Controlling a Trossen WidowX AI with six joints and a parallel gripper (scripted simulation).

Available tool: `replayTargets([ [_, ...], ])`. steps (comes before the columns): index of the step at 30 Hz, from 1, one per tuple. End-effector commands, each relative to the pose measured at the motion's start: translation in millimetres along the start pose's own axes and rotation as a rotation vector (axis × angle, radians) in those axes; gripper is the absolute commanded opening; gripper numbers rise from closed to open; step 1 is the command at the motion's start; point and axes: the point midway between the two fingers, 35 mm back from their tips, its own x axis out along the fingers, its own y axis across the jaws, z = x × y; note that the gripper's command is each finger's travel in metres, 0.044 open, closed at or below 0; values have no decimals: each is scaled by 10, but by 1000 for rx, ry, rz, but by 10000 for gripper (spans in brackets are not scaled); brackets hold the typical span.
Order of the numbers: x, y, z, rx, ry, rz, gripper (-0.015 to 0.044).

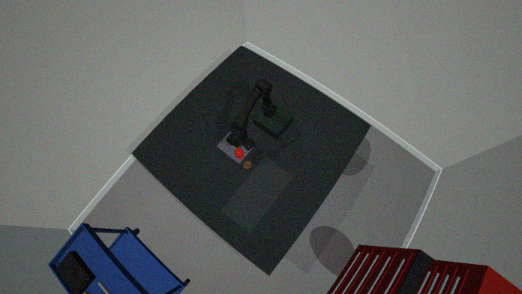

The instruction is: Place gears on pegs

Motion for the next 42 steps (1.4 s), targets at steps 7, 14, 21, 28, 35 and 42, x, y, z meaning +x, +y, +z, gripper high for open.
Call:
replayTargets([
  [7,86,-203,35,-4,1,-5,0],
  [14,143,-352,57,-5,1,-6,0],
  [21,200,-503,70,-6,1,-7,0],
  [28,196,-536,75,-6,1,-7,0],
  [35,194,-535,76,-65,1,-7,0],
  [42,194,-534,76,-253,2,-7,0],
])
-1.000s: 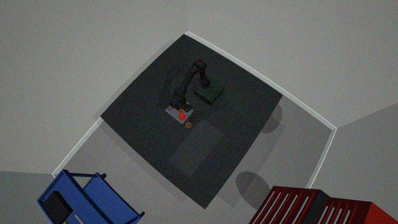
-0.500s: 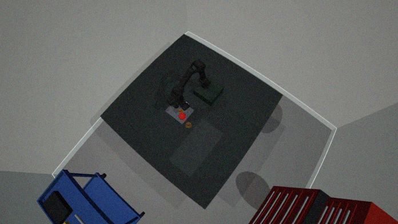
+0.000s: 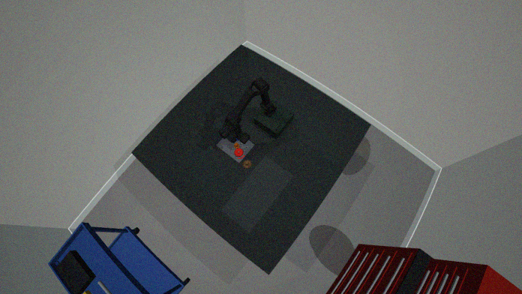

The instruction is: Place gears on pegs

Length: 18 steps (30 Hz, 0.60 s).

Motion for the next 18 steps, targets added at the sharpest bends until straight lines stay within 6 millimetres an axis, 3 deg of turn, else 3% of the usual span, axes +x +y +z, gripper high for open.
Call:
replayTargets([
  [1,-9,-5,6,-92,-2,-3,0],
  [8,-8,-4,6,-282,-1,-3,0],
  [18,6,-3,8,-325,-1,-3,0],
])
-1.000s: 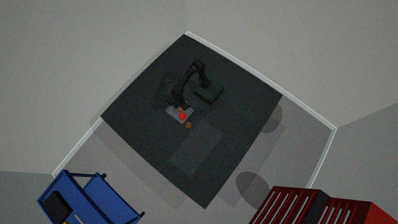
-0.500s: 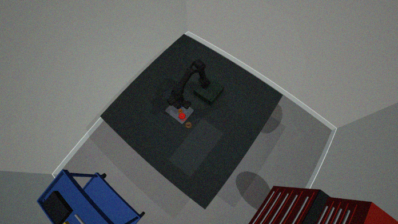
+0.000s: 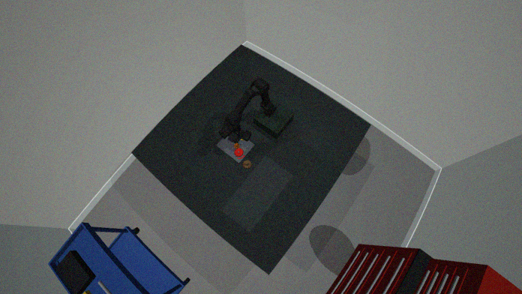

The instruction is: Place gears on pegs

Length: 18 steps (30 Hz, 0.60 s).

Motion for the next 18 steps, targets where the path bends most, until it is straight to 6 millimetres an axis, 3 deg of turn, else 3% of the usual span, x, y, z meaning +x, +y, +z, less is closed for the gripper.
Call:
replayTargets([
  [1,13,-5,7,-43,-1,-4,0],
  [10,137,-3,1,-241,-1,-4,0],
  [18,247,-10,3,-232,-1,-4,0],
])
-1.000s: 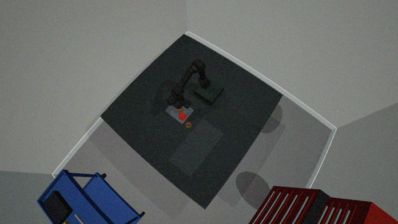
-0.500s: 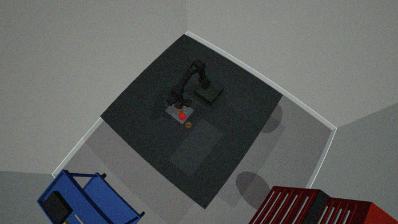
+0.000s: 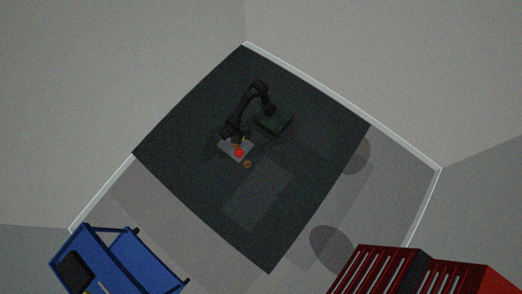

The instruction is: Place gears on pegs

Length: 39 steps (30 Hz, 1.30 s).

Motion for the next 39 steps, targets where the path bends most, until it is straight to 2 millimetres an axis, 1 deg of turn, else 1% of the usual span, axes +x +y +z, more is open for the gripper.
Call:
replayTargets([
  [1,47,1,-9,28,3,-1,0],
  [5,100,3,-6,104,3,-1,0],
  [13,224,8,-9,316,3,-1,0],
  [17,215,5,-15,427,3,-1,0],
  [19,220,0,-15,456,3,-2,0],
  [26,223,1,-6,359,3,-1,0],
  [39,240,9,-15,18,3,-1,0],
])
